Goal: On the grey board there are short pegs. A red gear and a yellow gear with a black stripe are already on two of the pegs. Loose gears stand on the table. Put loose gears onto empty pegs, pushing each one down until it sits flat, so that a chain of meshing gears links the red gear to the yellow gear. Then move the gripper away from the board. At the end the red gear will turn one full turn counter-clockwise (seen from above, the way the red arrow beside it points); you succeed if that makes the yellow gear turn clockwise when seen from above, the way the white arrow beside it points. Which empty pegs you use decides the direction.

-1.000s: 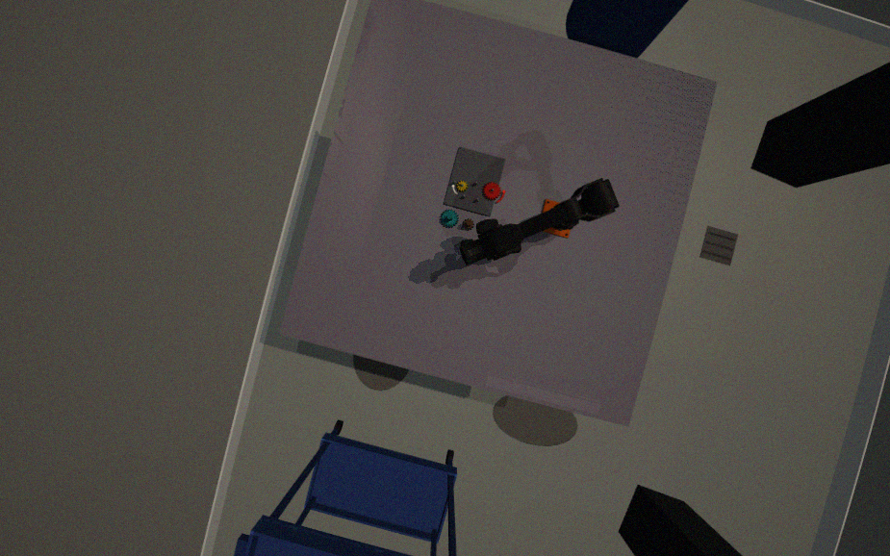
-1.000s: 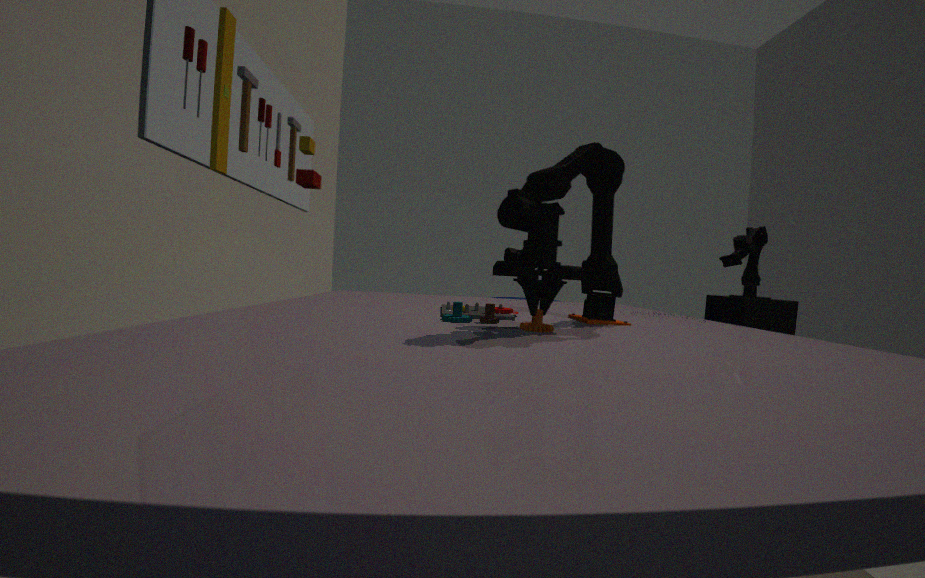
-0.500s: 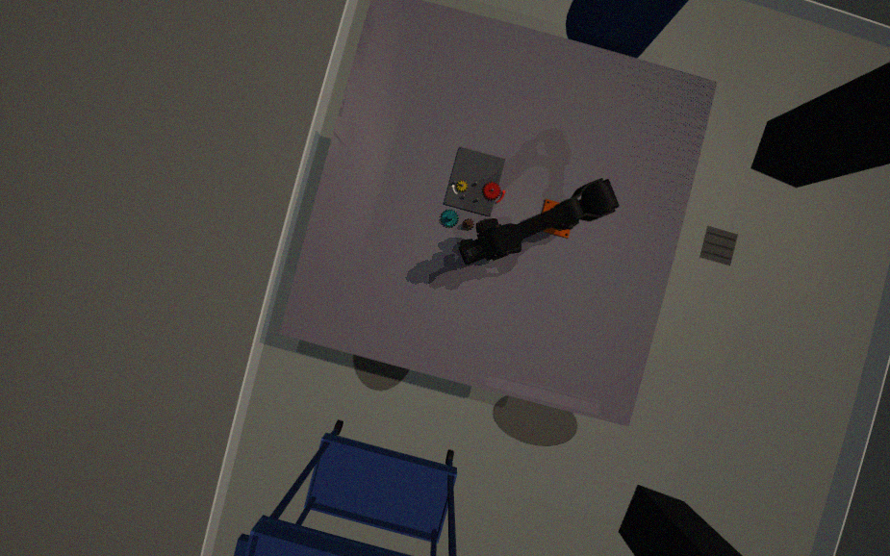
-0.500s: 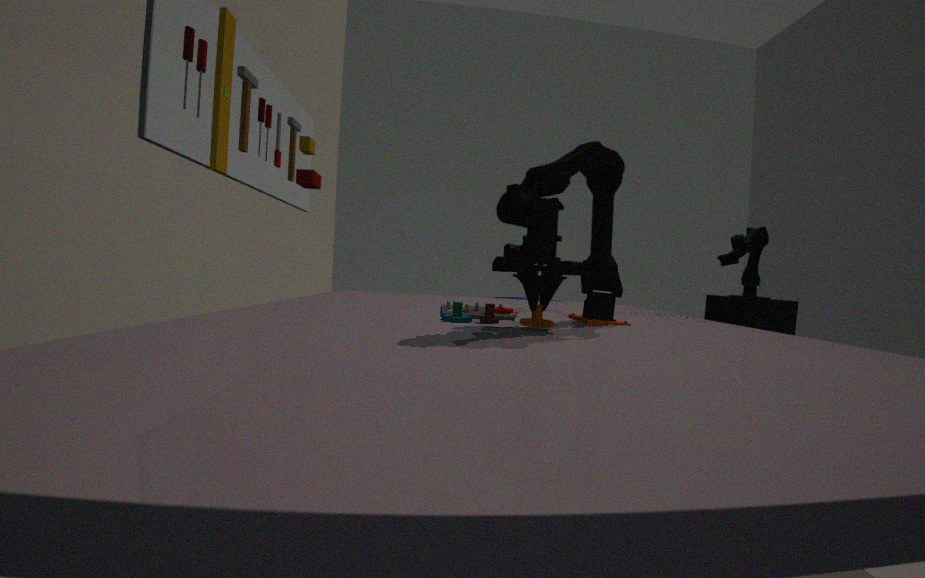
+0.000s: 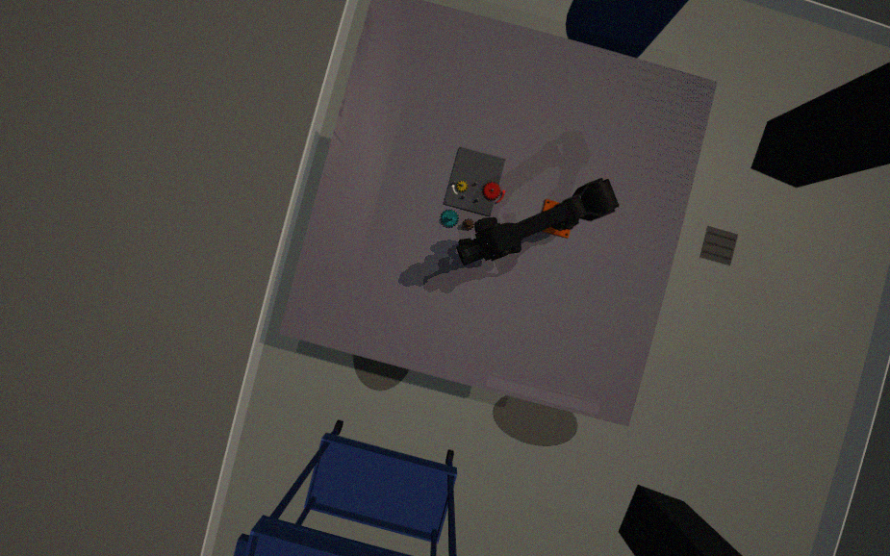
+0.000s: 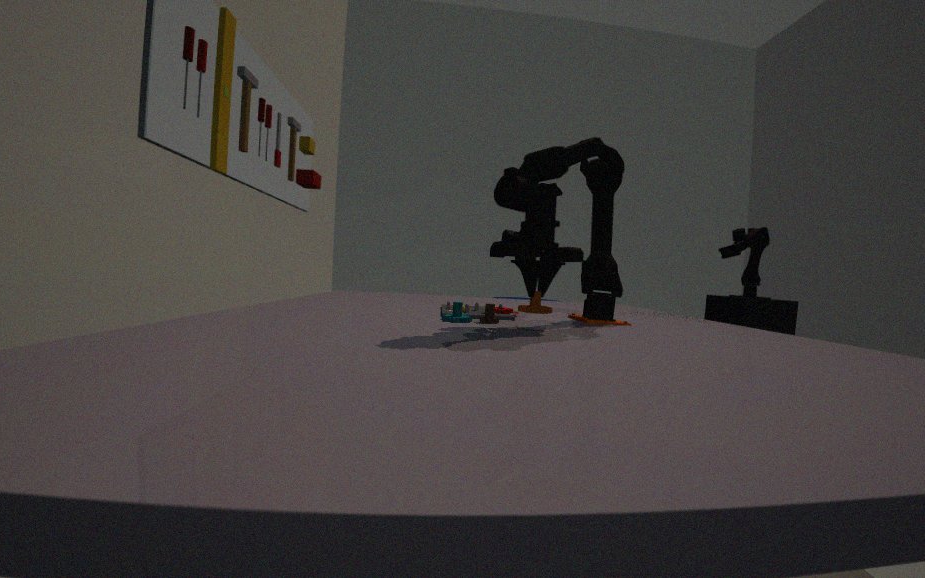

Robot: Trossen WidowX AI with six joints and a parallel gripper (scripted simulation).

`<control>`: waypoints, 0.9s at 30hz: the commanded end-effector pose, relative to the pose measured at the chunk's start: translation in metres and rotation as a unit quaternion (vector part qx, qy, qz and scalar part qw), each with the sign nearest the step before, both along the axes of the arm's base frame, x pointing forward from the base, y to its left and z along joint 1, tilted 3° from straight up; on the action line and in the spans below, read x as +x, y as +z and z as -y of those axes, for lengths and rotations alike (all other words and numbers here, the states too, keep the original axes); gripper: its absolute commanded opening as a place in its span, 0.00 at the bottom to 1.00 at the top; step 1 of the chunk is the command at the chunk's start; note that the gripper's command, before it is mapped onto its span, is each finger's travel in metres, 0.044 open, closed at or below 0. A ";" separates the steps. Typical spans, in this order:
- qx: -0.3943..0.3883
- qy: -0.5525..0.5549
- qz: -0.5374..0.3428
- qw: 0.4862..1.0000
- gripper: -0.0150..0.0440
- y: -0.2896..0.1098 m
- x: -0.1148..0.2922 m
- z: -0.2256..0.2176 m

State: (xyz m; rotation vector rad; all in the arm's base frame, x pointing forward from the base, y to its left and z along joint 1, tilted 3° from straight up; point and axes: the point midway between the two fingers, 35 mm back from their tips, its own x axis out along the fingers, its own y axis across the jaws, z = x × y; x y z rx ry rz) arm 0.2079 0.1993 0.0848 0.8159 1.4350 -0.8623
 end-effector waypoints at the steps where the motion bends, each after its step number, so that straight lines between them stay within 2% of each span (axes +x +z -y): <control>1: 0.003 0.002 0.005 1.000 0.25 0.010 0.004 -0.003; 27: 0.004 0.002 0.006 1.000 0.25 0.059 0.009 -0.004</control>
